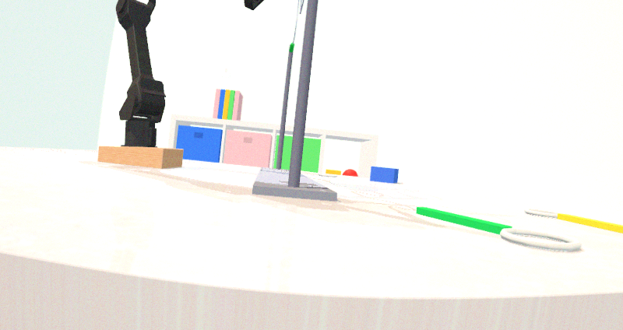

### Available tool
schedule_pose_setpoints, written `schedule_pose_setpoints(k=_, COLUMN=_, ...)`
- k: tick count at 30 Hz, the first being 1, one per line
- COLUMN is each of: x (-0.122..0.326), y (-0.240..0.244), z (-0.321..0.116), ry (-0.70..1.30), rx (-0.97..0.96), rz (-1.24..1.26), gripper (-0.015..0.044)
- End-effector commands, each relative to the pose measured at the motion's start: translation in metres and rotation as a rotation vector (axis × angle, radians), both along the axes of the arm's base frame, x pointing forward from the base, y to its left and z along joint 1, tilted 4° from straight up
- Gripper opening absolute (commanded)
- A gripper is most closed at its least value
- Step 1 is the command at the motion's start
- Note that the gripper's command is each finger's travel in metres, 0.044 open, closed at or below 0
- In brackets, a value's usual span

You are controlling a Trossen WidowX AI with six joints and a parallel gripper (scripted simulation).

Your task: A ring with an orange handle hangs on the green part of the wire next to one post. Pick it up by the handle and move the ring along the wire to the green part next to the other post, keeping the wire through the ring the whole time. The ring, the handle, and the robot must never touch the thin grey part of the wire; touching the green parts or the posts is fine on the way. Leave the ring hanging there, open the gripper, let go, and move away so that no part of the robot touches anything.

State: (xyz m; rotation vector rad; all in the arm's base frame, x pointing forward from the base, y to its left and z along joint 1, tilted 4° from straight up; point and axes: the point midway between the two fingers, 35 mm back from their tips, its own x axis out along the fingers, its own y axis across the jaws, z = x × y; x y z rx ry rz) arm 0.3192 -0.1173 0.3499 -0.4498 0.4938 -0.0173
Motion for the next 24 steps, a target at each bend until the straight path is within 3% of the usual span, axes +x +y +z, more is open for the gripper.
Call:
schedule_pose_setpoints(k=1, x=0.001, y=-0.007, z=0.003, ry=-0.018, rx=-0.109, rz=0.001, gripper=-0.0150)
schedule_pose_setpoints(k=24, x=0.006, y=-0.032, z=0.027, ry=-0.112, rx=-0.628, rz=0.020, gripper=-0.0150)
